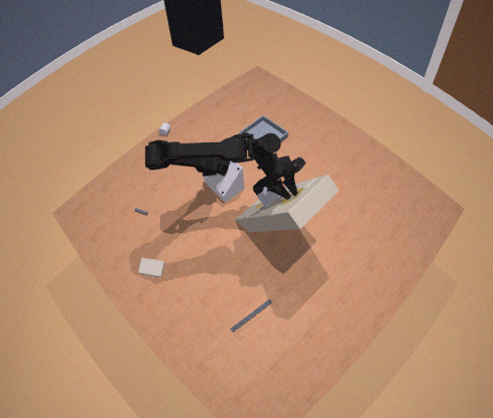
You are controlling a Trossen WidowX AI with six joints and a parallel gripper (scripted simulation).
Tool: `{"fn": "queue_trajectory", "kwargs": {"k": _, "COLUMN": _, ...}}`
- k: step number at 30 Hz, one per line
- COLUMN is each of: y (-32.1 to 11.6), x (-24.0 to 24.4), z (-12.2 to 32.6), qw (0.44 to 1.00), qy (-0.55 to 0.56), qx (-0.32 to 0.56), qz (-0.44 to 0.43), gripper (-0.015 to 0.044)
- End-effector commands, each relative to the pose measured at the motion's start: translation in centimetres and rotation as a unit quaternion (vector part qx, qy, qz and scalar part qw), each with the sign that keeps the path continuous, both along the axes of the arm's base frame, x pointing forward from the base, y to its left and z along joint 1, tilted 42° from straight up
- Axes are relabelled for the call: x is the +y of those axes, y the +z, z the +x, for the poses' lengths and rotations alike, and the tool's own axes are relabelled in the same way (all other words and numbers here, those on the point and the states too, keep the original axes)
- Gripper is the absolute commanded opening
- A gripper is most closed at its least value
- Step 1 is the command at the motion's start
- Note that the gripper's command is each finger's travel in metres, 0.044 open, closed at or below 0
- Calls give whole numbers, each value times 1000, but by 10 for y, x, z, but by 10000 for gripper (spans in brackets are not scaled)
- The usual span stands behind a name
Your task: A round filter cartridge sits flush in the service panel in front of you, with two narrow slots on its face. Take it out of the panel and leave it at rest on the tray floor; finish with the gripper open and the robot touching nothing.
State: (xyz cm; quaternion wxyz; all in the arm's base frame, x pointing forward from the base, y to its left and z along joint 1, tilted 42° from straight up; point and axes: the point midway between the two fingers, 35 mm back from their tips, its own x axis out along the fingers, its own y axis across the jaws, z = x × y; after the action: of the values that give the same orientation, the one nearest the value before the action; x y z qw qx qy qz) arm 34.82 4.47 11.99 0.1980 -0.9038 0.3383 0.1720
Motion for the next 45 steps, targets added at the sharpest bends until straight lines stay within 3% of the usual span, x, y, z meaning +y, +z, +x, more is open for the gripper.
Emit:
{"fn": "queue_trajectory", "kwargs": {"k": 1, "y": -3, "x": -4, "z": 3, "qw": 1000, "qy": -2, "qx": 3, "qz": 2, "gripper": 116}}
{"fn": "queue_trajectory", "kwargs": {"k": 11, "y": 0, "x": 0, "z": 0, "qw": 1000, "qy": 0, "qx": 0, "qz": 0, "gripper": 56}}
{"fn": "queue_trajectory", "kwargs": {"k": 14, "y": 0, "x": 0, "z": 0, "qw": 1000, "qy": 0, "qx": 0, "qz": 0, "gripper": 0}}
{"fn": "queue_trajectory", "kwargs": {"k": 29, "y": -3, "x": -4, "z": 4, "qw": 976, "qy": -99, "qx": -115, "qz": 156, "gripper": 0}}
{"fn": "queue_trajectory", "kwargs": {"k": 45, "y": -3, "x": -5, "z": 4, "qw": 878, "qy": -216, "qx": -257, "qz": 341, "gripper": 0}}
